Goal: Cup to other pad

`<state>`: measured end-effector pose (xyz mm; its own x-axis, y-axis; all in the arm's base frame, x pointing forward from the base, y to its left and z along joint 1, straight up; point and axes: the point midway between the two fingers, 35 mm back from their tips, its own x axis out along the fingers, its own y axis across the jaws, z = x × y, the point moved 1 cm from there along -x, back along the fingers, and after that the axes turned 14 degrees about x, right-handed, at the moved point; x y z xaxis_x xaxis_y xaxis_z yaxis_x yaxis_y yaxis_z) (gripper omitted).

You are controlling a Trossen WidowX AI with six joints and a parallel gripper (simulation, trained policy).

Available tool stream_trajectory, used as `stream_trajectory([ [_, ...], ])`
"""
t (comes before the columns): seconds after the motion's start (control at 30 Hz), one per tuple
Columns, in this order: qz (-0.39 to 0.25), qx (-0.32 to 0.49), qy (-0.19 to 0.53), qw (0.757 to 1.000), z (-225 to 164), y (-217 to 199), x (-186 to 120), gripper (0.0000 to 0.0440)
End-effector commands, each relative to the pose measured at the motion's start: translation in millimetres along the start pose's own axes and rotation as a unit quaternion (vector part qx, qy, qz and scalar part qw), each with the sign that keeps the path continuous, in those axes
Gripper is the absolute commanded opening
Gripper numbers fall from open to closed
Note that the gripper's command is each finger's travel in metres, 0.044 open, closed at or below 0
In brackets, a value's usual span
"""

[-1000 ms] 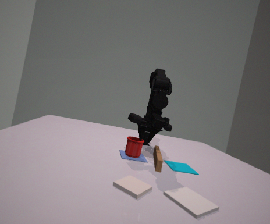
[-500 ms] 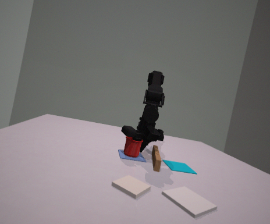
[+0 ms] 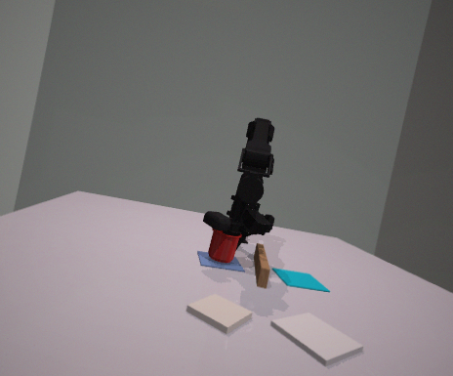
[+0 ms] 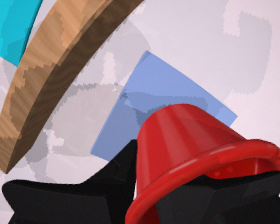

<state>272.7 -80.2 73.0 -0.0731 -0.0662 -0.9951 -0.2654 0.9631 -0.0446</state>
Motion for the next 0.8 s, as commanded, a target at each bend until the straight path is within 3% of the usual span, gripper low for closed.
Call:
stream_trajectory([
  [0.0, -0.002, -0.017, -0.011, 1.000, 4.9, -0.5, -10.2, 0.0000],
  [0.77, -0.022, -0.067, -0.063, 0.995, 44.5, 20.7, -66.1, 0.0000],
])
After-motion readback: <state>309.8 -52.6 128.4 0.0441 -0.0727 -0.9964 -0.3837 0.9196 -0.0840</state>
